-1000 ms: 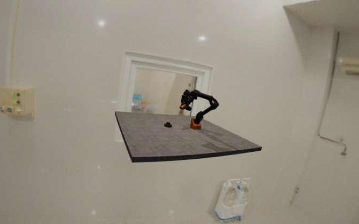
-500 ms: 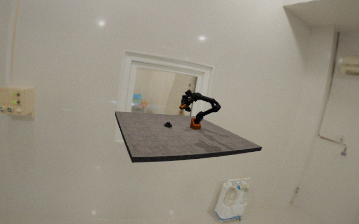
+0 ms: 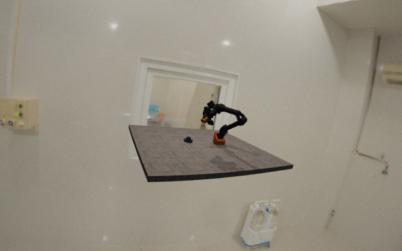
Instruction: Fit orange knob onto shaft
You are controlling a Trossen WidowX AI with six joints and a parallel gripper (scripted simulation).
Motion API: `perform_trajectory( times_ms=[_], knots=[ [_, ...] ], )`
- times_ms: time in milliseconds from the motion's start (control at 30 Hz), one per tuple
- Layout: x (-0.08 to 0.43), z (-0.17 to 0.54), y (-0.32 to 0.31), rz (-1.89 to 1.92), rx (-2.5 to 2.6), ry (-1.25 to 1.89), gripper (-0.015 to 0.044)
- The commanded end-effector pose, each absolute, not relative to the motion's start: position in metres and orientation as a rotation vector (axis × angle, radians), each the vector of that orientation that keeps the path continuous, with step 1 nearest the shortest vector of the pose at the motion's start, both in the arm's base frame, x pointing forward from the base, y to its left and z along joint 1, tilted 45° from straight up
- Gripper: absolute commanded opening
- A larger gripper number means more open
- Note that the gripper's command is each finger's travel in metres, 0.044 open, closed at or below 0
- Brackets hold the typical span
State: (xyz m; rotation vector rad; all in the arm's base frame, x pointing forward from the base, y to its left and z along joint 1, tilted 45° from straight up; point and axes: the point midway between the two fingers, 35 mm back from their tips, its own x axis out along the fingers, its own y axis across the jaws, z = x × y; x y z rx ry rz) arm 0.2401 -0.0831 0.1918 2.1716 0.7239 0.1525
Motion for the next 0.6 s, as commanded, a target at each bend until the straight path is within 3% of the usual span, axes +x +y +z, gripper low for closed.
perform_trajectory(
  times_ms=[0, 567],
  knots=[
    [0.2405, 0.1931, -0.0837, 0.156, 2.162, 0.721, 0.0],
    [0.2406, 0.1919, -0.0817, 0.16, 2.163, 0.72, 0.0]
  ],
)
